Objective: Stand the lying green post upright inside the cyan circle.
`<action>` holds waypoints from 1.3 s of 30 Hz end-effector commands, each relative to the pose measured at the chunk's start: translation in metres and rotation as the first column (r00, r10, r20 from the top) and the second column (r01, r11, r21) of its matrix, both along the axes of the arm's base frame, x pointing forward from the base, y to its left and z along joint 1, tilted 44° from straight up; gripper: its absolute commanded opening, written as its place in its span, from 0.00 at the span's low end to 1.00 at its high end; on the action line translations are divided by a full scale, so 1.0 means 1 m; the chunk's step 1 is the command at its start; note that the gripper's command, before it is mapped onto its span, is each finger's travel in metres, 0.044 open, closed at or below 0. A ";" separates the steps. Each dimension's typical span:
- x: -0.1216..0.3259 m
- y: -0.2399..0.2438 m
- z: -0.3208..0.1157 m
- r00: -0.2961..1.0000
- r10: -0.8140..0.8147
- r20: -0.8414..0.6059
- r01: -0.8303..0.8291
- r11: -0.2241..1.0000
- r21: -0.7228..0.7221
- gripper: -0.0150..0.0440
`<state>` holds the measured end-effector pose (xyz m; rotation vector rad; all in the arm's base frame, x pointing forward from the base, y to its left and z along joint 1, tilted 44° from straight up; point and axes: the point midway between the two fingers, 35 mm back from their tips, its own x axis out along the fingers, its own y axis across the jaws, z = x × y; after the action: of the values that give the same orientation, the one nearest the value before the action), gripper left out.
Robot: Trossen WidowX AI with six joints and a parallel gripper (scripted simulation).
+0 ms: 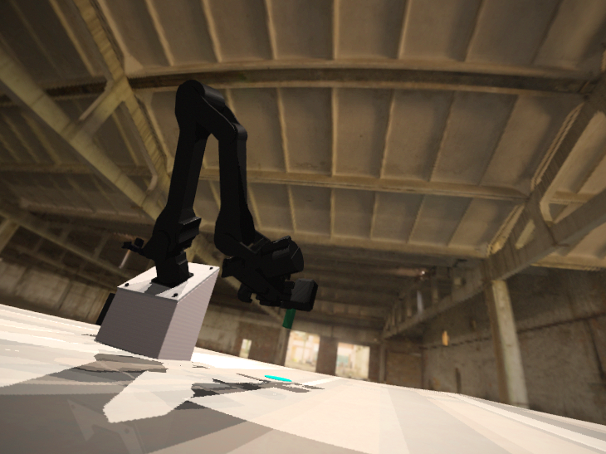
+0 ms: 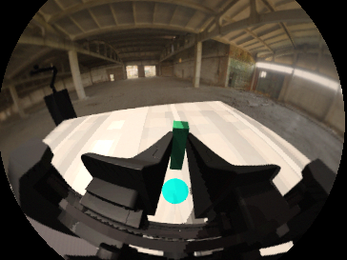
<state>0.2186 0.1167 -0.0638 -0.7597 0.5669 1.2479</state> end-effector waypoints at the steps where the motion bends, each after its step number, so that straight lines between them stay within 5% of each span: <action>1: -0.001 -0.001 0.004 1.000 0.008 0.030 -0.009 1.000 0.019 0.29; 39: 0.006 -0.038 -0.029 0.999 0.017 0.044 -0.018 1.000 0.021 0.29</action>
<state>0.2247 0.0854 -0.0856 -0.7786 0.5100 1.2463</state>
